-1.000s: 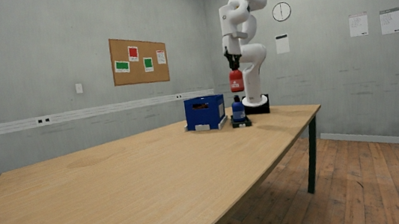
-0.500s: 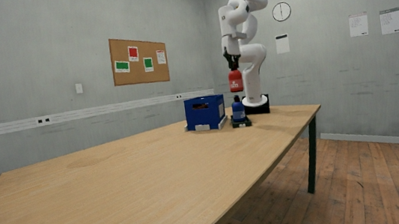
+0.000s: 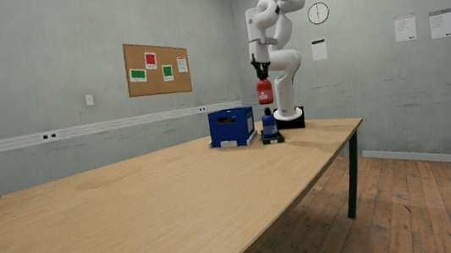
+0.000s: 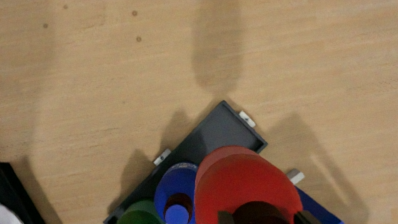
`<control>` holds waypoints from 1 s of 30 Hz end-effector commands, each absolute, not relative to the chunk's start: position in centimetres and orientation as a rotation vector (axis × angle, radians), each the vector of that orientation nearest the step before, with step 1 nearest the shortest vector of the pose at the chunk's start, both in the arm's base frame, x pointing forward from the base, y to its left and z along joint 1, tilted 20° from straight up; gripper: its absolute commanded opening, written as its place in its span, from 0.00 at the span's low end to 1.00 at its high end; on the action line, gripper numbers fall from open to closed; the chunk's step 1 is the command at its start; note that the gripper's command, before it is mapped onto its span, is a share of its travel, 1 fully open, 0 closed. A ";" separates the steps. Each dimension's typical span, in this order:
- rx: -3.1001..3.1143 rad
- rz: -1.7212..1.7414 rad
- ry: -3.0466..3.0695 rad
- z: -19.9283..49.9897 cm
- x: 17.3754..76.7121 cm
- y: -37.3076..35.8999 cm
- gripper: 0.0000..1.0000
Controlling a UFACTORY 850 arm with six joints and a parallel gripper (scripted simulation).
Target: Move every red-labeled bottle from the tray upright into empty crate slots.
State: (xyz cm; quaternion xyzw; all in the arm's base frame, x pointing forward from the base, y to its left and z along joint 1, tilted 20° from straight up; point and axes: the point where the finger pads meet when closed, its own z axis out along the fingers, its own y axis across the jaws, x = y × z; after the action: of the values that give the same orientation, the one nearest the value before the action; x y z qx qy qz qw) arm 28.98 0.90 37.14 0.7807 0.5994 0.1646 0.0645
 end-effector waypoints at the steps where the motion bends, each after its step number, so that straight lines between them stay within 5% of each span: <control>1: 2.355 0.500 1.809 37.1 28.8 0.4 0.00; 30: 2.355 0.500 1.809 36.1 27.1 -3.6 0.00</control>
State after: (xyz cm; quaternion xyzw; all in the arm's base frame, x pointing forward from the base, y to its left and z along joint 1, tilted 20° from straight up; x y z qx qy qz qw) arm 27.29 -3.00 36.14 0.7808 0.5993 0.1644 0.0647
